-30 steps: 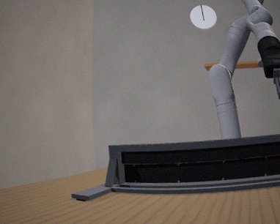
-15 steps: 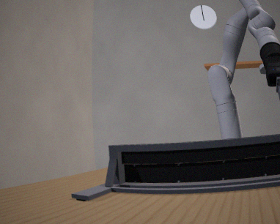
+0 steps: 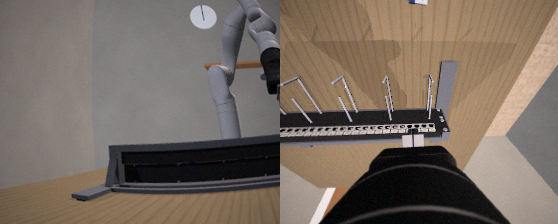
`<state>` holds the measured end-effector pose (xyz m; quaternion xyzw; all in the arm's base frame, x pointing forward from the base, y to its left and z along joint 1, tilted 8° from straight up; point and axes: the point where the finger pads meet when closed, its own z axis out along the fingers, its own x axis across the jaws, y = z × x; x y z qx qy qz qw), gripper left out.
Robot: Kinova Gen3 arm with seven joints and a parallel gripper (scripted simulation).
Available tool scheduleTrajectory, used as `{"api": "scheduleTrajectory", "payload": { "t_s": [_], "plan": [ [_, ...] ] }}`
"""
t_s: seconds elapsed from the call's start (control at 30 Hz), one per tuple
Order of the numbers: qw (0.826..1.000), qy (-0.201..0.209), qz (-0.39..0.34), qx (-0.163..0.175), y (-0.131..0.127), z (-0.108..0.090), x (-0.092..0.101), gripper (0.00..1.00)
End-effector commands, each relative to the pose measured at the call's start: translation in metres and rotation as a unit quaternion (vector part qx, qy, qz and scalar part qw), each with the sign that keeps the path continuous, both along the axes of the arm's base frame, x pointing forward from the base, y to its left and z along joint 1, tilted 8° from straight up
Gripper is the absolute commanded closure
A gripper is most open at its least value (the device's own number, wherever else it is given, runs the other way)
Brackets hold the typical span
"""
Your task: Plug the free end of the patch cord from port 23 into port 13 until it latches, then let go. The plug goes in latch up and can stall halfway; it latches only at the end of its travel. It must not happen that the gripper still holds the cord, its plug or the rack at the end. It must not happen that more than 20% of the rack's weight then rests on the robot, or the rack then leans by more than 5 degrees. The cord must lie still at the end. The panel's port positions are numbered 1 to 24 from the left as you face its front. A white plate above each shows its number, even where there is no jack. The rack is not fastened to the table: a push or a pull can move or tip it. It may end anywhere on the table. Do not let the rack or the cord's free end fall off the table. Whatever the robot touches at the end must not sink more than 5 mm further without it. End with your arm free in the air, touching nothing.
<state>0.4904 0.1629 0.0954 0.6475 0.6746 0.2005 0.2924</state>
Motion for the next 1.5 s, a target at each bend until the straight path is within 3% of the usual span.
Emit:
{"api": "scheduleTrajectory", "payload": {
  "t_s": [0.0, 0.4, 1.47],
  "plan": [
    [1.0, 0.0, -0.008, 0.0, -0.008, -0.004, 0.006, 1.0],
    [1.0, 0.0, -0.008, 0.0, -0.01, -0.013, 0.014, 1.0],
    [1.0, 0.0, -0.008, 0.0, -0.01, -0.014, 0.015, 1.0]
  ]
}}
